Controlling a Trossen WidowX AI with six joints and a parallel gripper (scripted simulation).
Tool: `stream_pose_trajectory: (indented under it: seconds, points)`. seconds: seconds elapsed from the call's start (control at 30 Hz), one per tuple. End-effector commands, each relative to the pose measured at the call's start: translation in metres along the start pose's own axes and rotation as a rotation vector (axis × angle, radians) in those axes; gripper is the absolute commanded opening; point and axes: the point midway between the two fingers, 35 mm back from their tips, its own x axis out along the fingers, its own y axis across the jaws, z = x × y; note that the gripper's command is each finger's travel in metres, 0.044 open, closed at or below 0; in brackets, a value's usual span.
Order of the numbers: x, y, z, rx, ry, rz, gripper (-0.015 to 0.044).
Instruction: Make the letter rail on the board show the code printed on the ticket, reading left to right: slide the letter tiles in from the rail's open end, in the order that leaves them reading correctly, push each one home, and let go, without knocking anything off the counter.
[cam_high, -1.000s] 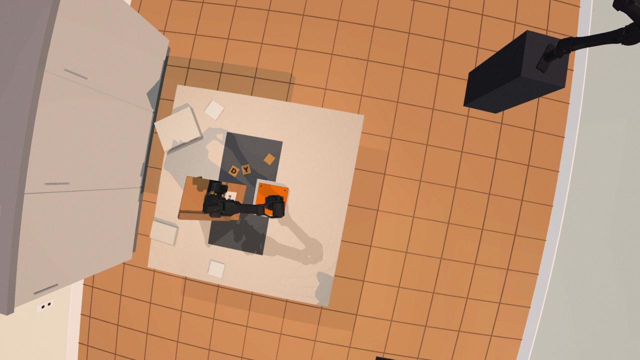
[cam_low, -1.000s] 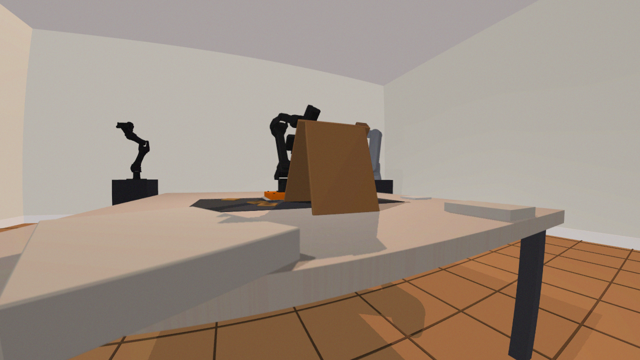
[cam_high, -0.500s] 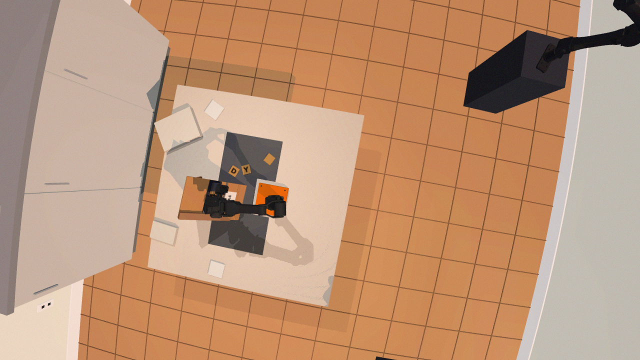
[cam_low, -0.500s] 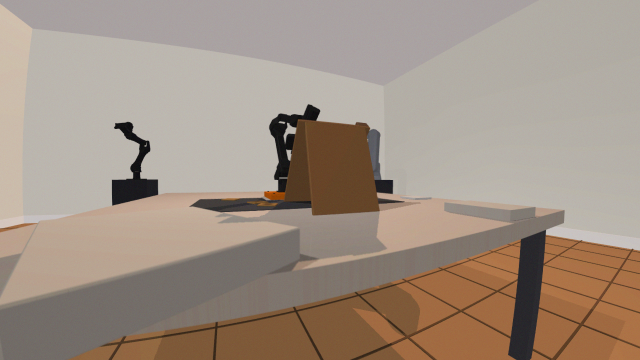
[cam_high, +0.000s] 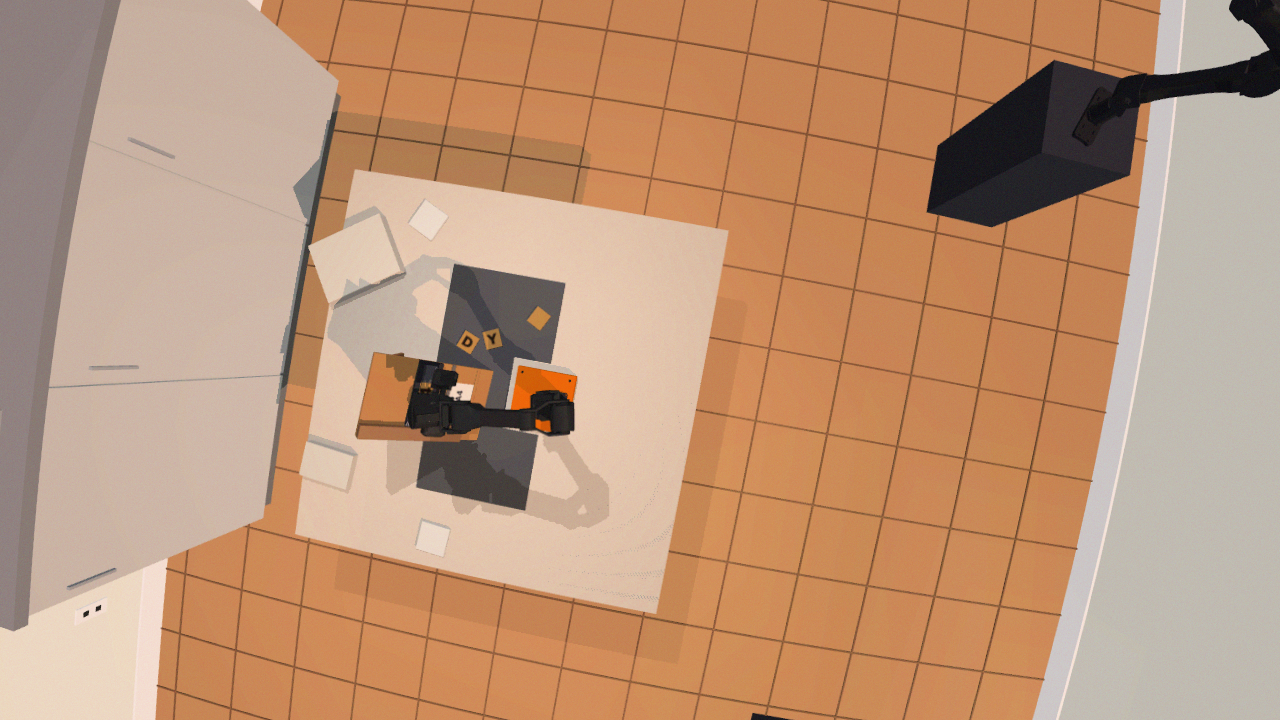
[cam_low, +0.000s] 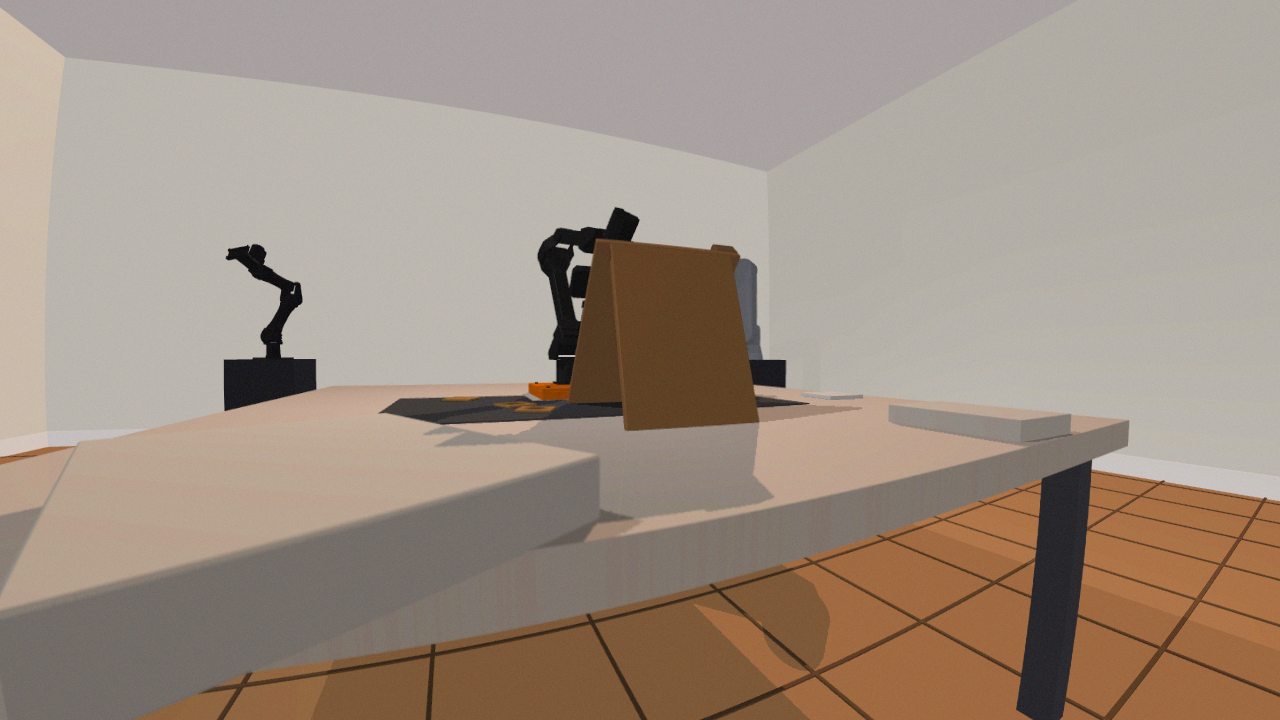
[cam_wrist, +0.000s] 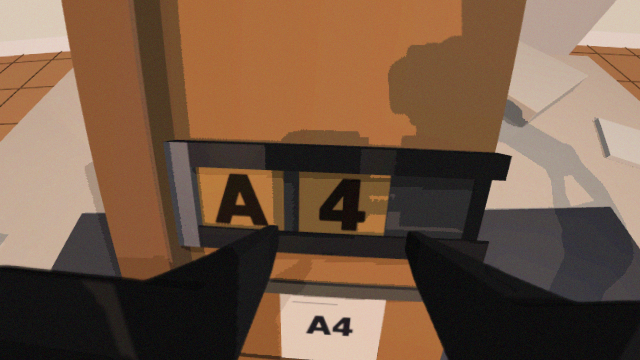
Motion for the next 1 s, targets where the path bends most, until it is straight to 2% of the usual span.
stream_pose_trajectory:
  seconds: [0.0,0.3,0.67,0.97]
  points:
    - [-0.0028,-0.0010,0.0014,0.005,-0.004,-0.003,0.0295]
    - [-0.0059,-0.0020,0.0029,0.005,-0.004,-0.003,0.0295]
    - [-0.0040,-0.0014,0.0011,0.002,0.000,-0.002,0.0006]
    - [-0.0040,-0.0014,0.0011,0.002,0.000,-0.002,0.0000]
